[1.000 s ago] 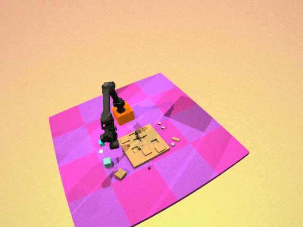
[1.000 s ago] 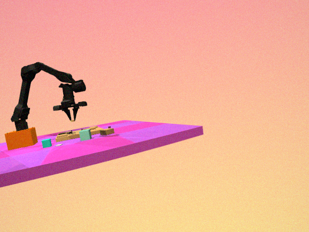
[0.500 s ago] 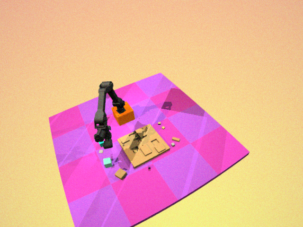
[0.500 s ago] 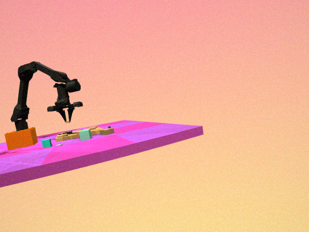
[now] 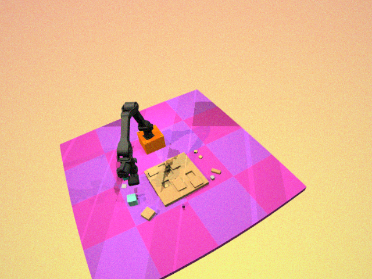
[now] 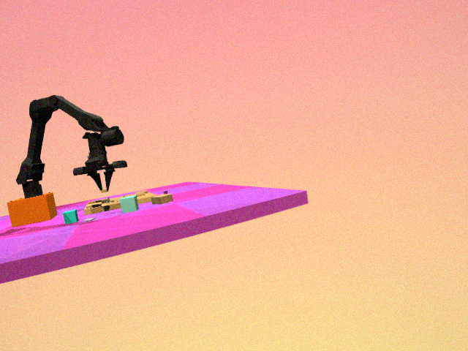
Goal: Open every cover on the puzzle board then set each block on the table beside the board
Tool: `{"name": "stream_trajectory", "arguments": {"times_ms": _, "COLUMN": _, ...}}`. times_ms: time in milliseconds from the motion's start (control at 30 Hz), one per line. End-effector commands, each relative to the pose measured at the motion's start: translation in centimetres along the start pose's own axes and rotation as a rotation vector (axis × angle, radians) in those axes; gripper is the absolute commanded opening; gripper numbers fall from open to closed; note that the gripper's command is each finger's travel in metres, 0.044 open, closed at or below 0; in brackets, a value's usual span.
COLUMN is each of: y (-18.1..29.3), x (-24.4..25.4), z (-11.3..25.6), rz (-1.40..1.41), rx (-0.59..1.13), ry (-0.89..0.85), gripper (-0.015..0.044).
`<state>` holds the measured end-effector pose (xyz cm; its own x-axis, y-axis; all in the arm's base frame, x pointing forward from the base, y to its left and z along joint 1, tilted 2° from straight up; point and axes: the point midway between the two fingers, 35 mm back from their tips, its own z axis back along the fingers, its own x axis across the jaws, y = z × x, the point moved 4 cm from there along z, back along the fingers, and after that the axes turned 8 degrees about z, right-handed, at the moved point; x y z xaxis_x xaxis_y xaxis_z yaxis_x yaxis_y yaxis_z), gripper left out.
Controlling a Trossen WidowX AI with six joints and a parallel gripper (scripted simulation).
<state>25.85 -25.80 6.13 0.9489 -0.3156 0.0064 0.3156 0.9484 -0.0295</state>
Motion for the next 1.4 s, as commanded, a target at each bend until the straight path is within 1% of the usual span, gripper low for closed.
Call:
{"name": "stream_trajectory", "arguments": {"times_ms": 0, "y": 0.0, "x": 0.0, "z": -0.6, "rz": 0.004, "rx": -0.002, "ry": 0.000, "gripper": 0.0080}}
{"name": "stream_trajectory", "arguments": {"times_ms": 1367, "y": 0.0, "x": -0.3, "z": -7.2, "rz": 0.004, "rx": -0.002, "ry": 0.001, "gripper": 0.0080}}
